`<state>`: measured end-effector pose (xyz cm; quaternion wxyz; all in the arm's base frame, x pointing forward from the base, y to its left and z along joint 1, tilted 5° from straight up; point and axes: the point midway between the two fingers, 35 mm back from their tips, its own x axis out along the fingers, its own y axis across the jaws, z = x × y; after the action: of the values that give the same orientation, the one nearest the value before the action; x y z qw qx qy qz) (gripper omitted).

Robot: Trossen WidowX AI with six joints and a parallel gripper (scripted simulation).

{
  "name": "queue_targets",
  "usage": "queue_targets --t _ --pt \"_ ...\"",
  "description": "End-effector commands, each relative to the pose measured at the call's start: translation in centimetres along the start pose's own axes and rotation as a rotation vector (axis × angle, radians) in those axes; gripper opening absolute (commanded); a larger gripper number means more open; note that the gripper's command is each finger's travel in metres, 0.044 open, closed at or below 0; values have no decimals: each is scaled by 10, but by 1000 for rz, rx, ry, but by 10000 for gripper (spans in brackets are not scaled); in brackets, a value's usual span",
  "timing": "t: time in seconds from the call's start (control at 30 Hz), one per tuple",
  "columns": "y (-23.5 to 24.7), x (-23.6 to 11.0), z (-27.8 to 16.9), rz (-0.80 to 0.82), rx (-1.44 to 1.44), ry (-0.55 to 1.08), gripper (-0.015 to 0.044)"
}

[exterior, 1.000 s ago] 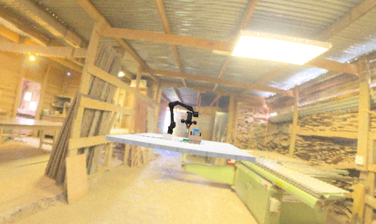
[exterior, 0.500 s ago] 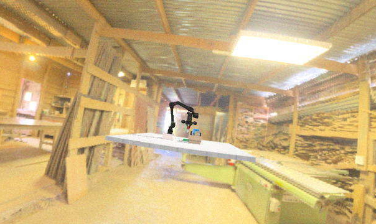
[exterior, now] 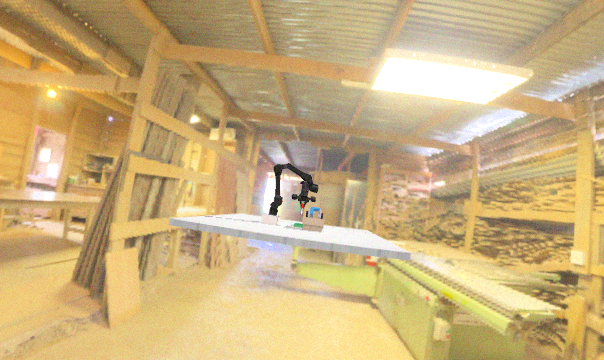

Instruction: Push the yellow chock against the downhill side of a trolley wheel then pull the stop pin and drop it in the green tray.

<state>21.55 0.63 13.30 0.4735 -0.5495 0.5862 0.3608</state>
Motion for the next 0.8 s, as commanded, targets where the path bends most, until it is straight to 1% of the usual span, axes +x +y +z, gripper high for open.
queue_targets --t 0.0,0.47,0.67,0.77 --pt "0 -3 17 2 1 2 0" --pt "2 -11 66 2 1 -1 0" --pt "2 -11 68 2 -4 -2 0" --pt "2 -11 68 -2 -67 -15 0"
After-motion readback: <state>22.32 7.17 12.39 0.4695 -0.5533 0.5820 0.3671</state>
